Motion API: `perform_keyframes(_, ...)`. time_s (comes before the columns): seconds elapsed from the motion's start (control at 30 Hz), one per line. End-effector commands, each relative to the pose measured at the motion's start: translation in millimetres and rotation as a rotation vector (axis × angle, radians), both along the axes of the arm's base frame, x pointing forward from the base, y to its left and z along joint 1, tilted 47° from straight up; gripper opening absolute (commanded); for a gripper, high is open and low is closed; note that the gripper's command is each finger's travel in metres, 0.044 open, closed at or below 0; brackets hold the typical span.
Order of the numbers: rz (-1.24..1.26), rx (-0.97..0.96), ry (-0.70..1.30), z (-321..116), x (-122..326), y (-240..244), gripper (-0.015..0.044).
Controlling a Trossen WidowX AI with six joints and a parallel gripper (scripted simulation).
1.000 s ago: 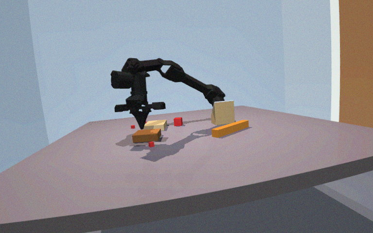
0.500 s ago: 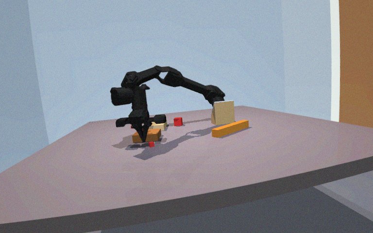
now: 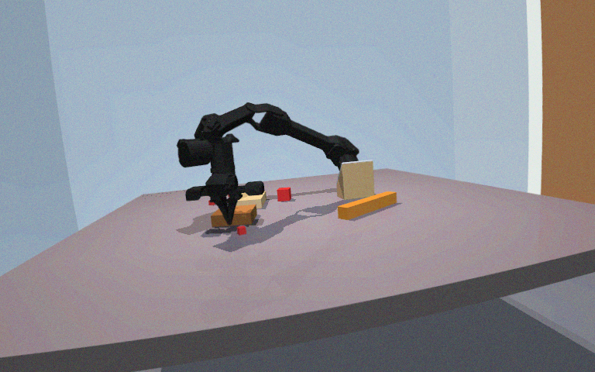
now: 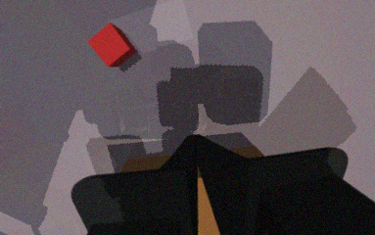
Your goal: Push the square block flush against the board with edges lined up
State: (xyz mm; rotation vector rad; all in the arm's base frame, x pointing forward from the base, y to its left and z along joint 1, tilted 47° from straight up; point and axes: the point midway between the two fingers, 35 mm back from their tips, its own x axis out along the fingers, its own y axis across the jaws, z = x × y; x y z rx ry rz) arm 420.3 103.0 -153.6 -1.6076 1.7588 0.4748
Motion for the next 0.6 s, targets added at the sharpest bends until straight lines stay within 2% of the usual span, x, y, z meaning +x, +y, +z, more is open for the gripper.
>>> perform_keyframes(0.0,0.002,-0.004,-0.001,6.3,0.4,-5.5,0.0)
perform_keyframes(0.57,0.002,-0.005,0.0,23.8,-4.9,-22.9,0.0)
